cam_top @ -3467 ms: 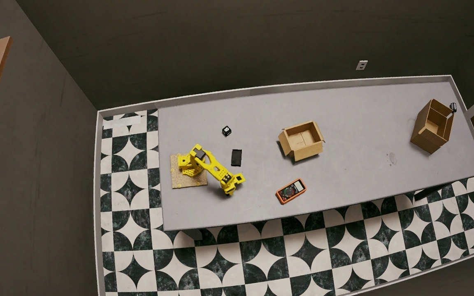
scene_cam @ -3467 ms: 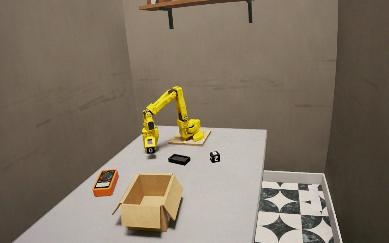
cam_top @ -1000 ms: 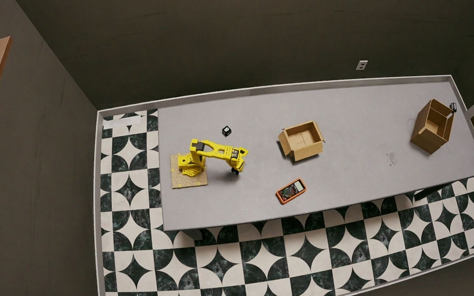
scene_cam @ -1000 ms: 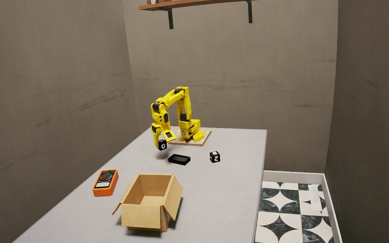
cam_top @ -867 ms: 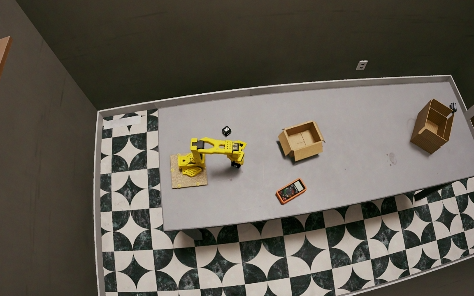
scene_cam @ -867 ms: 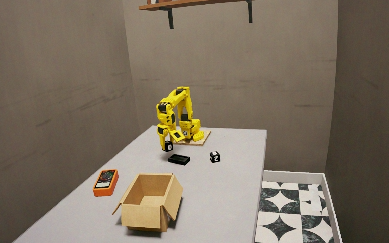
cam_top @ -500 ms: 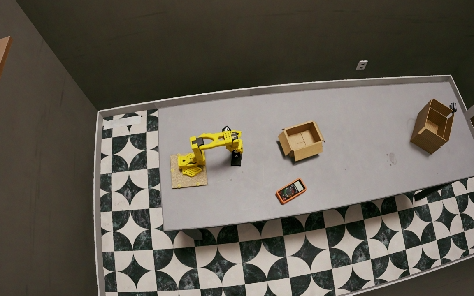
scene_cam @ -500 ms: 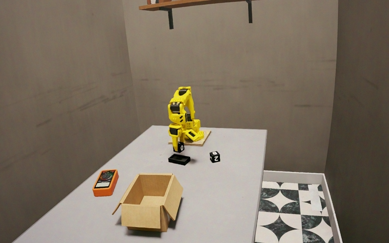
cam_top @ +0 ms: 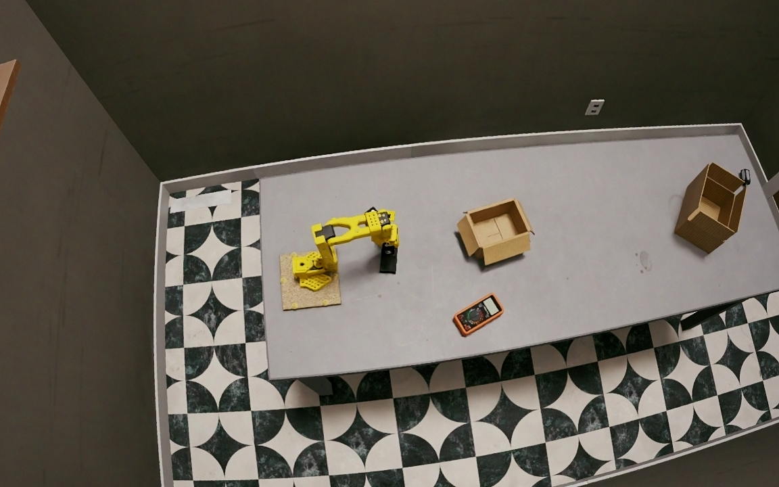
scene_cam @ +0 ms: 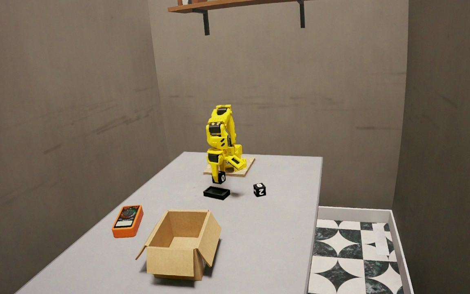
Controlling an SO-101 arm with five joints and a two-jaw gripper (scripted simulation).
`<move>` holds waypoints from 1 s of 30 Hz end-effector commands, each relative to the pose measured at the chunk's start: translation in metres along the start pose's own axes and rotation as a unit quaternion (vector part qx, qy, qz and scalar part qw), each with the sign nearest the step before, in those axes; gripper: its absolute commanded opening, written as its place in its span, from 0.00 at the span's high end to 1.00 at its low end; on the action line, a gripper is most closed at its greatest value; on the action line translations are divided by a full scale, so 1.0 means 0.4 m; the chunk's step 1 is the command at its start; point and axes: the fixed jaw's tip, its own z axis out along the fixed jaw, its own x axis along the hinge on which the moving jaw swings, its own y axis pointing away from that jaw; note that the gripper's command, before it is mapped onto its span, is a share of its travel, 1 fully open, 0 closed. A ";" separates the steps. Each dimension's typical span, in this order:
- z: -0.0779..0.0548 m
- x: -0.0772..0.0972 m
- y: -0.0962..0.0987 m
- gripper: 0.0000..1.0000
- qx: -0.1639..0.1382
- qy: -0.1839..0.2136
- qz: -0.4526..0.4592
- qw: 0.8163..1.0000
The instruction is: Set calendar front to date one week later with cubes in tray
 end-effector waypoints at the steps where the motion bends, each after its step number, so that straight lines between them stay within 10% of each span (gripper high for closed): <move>1: -0.003 -0.005 0.001 1.00 -0.001 0.000 0.001 1.000; 30: -0.002 -0.011 0.001 1.00 -0.001 0.000 0.004 1.000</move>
